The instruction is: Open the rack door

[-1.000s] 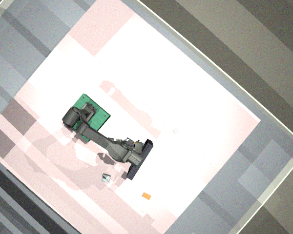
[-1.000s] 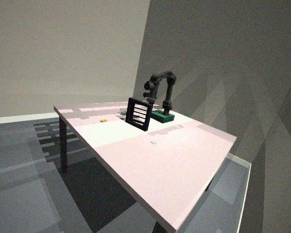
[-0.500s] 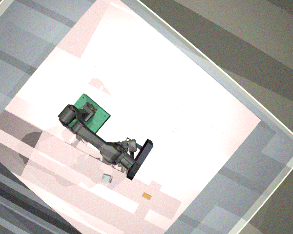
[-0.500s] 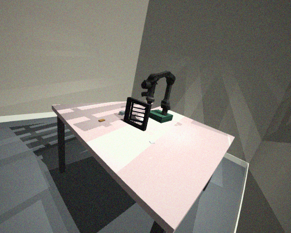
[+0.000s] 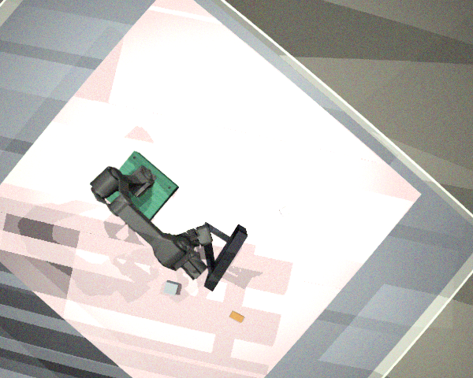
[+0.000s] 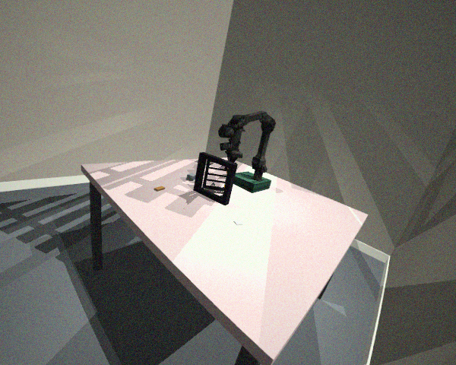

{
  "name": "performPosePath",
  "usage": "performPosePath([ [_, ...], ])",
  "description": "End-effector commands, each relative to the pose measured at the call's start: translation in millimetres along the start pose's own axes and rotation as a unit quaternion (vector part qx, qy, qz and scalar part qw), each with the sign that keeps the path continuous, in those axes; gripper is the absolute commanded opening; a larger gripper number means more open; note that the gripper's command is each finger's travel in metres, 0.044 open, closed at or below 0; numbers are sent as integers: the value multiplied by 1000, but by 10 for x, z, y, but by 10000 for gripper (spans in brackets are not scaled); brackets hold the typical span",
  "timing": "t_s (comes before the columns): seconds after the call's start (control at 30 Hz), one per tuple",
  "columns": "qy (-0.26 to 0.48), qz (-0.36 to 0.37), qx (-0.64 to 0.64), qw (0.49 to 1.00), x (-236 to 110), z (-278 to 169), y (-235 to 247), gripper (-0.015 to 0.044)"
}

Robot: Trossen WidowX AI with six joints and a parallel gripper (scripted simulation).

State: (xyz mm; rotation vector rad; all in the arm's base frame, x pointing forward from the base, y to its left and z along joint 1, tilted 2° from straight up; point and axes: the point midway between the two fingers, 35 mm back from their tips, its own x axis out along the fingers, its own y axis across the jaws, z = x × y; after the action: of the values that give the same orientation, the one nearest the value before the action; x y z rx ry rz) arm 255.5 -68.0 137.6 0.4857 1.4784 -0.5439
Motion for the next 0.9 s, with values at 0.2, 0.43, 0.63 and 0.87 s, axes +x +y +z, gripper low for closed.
performPosePath([
  [0.2, -4, 2, -78, 997, 2, 61, -166, 20],
  [0.43, -4, 1, -124, 992, 2, 113, -288, 20],
  [0.63, -4, 1, -162, 987, 1, 165, -388, 20],
  [0.87, -4, 0, -211, 978, 0, 242, -507, 20],
])
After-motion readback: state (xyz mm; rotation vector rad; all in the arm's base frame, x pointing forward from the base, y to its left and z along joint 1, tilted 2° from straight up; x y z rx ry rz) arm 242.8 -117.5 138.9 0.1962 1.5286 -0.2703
